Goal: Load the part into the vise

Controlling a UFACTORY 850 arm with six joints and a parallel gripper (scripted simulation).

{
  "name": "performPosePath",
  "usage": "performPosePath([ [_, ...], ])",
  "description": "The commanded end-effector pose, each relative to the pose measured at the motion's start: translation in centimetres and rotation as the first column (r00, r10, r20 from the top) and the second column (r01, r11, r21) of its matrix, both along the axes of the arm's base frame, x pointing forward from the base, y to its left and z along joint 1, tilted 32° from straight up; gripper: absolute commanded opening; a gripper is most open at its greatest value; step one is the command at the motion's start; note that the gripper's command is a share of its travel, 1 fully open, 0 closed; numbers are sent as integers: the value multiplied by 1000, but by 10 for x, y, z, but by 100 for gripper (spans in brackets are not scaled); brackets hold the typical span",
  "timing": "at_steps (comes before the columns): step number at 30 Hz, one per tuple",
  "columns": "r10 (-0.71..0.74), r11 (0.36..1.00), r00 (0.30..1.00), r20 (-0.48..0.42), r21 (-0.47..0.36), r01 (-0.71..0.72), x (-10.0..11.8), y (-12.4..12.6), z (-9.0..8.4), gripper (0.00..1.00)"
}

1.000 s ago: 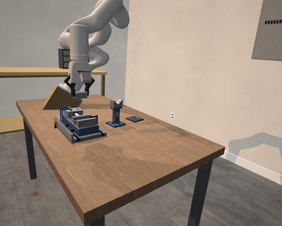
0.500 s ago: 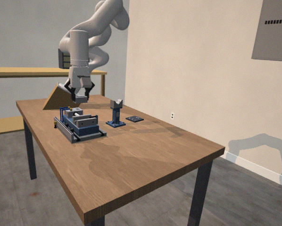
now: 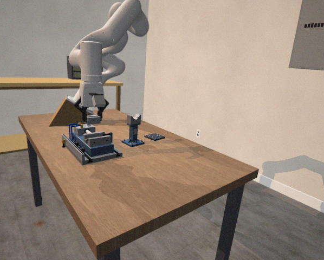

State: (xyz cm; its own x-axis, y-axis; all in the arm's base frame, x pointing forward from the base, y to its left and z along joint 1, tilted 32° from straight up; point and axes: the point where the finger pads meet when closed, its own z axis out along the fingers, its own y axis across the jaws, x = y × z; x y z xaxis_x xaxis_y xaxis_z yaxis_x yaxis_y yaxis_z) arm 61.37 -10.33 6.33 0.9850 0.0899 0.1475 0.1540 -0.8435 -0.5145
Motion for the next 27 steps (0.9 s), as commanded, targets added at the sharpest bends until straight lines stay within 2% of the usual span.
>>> performPosePath([
  [1,-1,1000,1000,2,-1,1,1,2,-4,0],
  [27,-1,1000,1000,2,-1,1,3,14,-23,0],
])
